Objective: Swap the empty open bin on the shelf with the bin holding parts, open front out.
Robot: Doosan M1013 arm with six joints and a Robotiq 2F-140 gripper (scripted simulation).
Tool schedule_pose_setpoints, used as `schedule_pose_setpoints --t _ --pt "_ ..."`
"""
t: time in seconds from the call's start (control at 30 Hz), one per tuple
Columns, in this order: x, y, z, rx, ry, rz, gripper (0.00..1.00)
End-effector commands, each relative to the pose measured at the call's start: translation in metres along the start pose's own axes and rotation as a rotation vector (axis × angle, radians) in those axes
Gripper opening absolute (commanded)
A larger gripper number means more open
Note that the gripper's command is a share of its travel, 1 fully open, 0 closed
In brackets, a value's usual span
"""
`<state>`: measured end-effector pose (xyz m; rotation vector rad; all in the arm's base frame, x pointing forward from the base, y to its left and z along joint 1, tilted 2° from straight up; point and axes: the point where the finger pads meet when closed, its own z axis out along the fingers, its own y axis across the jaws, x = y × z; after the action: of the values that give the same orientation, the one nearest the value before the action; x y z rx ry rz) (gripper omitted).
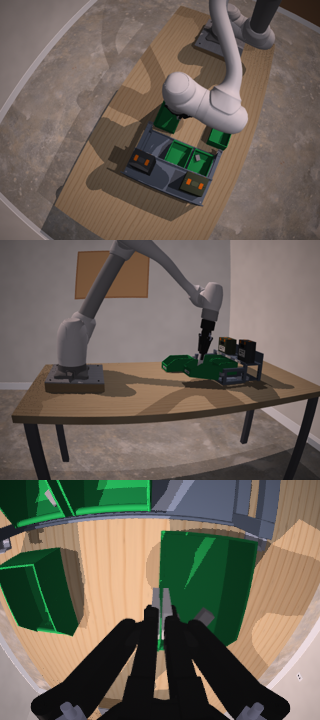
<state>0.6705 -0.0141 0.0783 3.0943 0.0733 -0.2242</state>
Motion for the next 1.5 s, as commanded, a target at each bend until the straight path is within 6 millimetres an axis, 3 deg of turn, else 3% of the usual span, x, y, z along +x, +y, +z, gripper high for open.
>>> schedule_pose_setpoints --t 0.0,1.47 --pt "0.0 0.0 0.0 0.0 0.0 0.0 0.1" --pt "0.015 0.0 -0.003 0.0 0.0 0.0 0.1"
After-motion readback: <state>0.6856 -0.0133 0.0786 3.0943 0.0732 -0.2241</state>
